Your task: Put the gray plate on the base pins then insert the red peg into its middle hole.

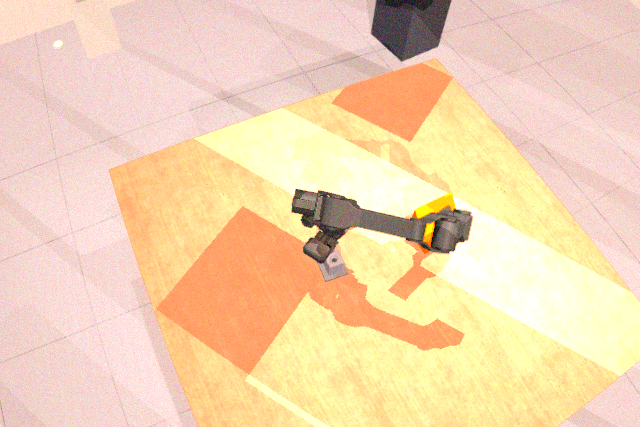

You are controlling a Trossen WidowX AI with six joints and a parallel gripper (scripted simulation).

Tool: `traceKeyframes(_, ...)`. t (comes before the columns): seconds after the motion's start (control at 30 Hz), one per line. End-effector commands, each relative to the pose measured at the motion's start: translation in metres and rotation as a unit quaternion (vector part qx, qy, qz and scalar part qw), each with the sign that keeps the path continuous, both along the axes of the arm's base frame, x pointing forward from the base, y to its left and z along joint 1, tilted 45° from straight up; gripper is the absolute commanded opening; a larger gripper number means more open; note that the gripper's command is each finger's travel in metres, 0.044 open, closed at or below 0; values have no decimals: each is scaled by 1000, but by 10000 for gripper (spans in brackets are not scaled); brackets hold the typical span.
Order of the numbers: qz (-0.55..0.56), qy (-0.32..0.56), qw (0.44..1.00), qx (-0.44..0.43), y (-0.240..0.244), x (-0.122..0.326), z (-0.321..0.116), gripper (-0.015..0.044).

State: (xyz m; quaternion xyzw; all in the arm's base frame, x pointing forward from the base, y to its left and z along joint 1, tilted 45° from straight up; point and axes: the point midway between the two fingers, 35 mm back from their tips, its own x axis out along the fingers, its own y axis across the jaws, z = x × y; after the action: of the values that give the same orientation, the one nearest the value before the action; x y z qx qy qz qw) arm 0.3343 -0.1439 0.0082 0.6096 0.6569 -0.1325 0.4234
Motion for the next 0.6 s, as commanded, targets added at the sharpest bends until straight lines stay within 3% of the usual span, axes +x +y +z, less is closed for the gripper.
traceKeyframes(0.0, -2, 0, 1000, 2, 2, 0, 0, 0)
traceKeyframes(0.57, -2, 0, 1000, 2, 0, -1, -2, 0)
